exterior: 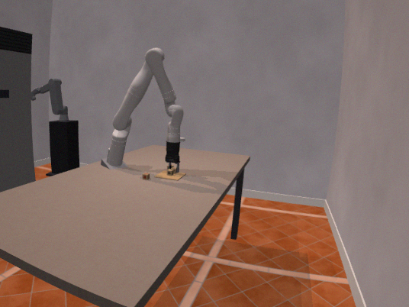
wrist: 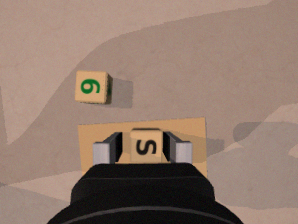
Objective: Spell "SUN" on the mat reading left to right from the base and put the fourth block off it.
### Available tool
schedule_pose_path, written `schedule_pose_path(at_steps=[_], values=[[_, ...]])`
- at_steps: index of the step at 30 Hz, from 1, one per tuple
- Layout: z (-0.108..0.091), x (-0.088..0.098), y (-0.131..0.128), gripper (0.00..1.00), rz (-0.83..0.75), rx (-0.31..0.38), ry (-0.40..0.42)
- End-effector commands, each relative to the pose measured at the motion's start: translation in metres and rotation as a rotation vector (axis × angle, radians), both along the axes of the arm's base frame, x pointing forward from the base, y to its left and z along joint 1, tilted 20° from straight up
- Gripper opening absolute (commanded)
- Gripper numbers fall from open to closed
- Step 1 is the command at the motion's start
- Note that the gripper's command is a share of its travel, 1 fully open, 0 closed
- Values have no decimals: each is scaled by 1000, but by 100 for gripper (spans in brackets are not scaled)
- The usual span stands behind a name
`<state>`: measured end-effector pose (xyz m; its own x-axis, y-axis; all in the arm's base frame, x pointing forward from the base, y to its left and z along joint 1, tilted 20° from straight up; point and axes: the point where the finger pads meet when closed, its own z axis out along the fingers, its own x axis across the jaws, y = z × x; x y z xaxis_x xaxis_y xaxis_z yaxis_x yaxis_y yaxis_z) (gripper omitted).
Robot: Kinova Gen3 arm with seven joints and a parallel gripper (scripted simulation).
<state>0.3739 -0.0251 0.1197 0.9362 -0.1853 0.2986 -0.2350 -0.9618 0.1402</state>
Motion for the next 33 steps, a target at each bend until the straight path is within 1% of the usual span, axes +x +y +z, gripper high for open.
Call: schedule_pose_path(at_steps=[1,8,10,17,21,25,31,32,33], values=[[9,1,1,87,-1,0,-11],[33,-6,6,87,-1,0,-11],[33,-6,6,87,-1,0,-11],[61,-14,12,87,-1,0,-11],[73,-18,15,87,-1,0,-11],[80,-19,16,87,-1,0,-11],[81,-20,16,87,-1,0,-11],[81,-20,16,100,-1,0,-11],[81,-20,16,100,-1,0,-11]])
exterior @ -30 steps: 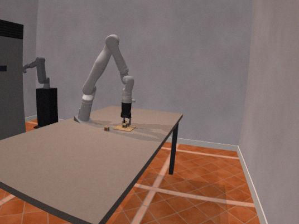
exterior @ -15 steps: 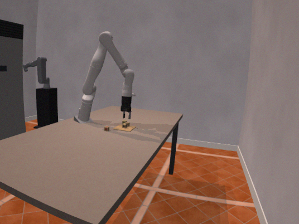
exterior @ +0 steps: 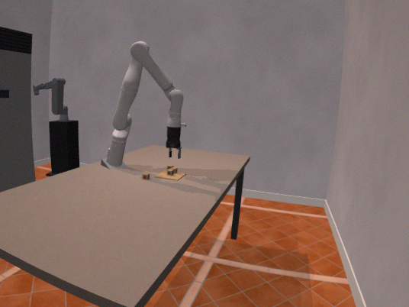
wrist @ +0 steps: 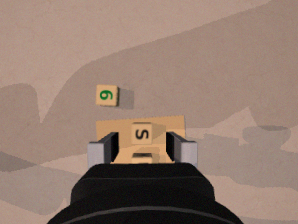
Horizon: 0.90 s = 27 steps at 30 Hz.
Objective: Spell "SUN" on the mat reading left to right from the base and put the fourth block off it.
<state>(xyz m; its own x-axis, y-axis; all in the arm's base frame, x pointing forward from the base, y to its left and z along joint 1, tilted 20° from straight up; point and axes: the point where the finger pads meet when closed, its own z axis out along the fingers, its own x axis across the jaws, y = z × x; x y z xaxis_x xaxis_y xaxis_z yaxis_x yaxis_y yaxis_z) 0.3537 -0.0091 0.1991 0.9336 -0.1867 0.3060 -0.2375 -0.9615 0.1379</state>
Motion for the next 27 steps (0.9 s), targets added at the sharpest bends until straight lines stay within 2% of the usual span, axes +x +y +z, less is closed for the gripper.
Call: schedule_pose_path(at_steps=[1,27], values=[[1,1,0,100,0,0,-4],[1,0,0,100,-10,3,-5]])
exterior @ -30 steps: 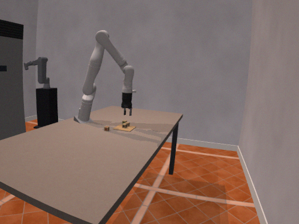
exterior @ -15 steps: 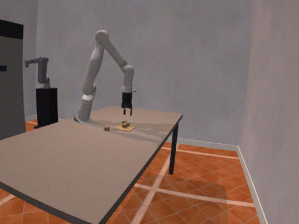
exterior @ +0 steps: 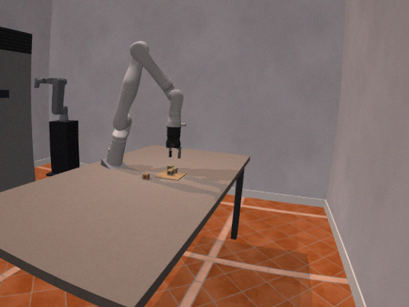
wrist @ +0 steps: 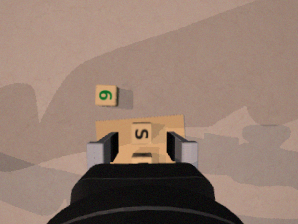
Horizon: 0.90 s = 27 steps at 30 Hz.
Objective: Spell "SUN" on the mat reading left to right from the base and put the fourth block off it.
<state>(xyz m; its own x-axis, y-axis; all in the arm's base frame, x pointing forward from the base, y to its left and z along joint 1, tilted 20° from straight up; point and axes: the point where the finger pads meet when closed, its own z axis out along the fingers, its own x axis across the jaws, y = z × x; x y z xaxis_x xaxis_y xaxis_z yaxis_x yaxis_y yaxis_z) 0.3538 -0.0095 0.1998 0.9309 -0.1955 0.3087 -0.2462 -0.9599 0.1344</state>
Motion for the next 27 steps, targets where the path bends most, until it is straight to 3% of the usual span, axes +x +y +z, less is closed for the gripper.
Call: schedule_pose_path(at_steps=[1,18,27], values=[[1,0,0,100,-1,0,-2],[1,-2,-10,100,-177,54,-33],[2,-7,-26,100,-424,127,-77]])
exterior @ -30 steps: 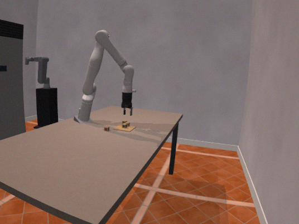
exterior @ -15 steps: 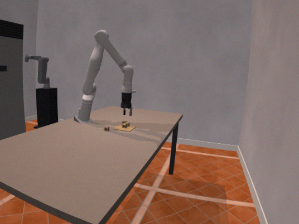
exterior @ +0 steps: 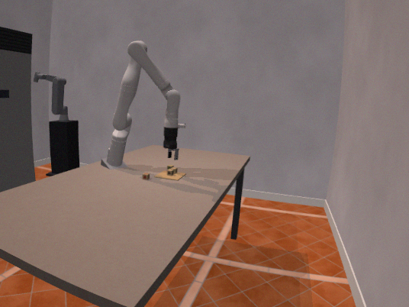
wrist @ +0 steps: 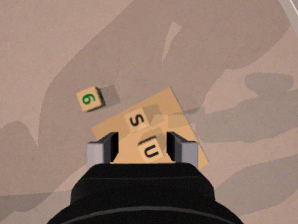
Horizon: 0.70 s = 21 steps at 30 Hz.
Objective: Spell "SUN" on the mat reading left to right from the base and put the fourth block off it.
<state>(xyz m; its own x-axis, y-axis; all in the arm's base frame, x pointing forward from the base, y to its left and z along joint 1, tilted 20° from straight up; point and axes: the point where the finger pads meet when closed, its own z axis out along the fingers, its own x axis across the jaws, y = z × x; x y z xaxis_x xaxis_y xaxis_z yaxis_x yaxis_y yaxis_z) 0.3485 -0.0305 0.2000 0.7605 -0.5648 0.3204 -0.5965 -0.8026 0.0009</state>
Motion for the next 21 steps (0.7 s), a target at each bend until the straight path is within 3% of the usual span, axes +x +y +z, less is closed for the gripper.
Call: schedule_pose_path(at_steps=[1,6,8,21], values=[[2,-2,-7,100,-71,18,-16],[2,-6,-19,100,-259,72,-49],[2,-6,-19,100,-259,72,-49],[3,-24,-57,100,-848,235,-159]])
